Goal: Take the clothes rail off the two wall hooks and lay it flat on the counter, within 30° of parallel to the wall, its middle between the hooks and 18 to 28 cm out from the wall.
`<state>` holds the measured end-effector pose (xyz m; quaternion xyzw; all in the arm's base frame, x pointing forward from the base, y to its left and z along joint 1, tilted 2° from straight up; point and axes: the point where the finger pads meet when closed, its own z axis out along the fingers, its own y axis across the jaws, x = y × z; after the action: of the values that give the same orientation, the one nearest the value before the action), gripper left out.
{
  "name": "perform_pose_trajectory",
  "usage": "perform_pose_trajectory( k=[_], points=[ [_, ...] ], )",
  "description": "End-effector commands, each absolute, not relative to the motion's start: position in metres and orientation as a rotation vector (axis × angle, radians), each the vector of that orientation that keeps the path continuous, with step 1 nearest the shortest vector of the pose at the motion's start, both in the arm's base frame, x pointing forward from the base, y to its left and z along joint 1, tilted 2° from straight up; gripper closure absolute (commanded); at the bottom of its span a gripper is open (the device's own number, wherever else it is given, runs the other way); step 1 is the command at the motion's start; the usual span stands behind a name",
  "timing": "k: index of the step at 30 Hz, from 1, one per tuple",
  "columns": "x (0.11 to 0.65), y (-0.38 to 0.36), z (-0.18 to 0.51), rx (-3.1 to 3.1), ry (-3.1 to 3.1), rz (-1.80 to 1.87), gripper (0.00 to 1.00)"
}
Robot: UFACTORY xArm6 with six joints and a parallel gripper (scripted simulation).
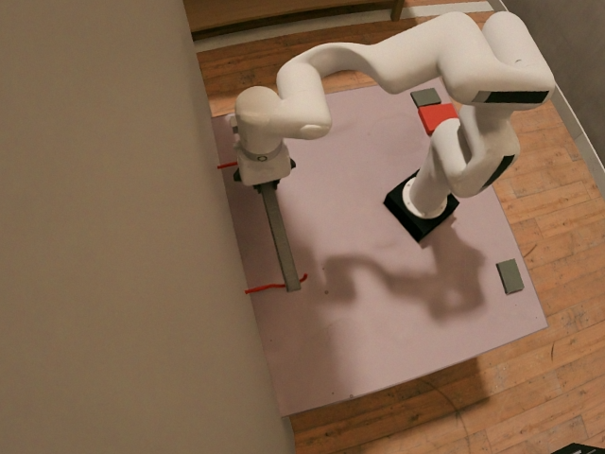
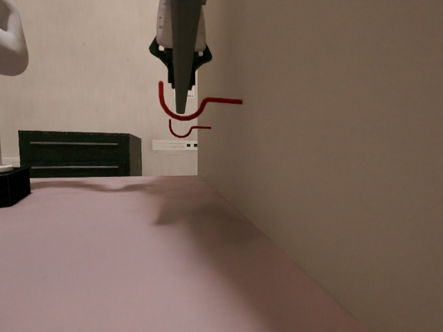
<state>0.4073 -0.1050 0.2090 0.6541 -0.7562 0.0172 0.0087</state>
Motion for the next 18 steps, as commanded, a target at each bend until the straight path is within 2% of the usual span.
perform_pose_trajectory(
  k=[1, 18],
  points=[
    [0.408, -0.105, 0.213, 2.045, -2.365, 0.060, 1.00],
    [0.397, -0.098, 0.214, 2.045, -2.364, 0.060, 1.00]
  ],
)
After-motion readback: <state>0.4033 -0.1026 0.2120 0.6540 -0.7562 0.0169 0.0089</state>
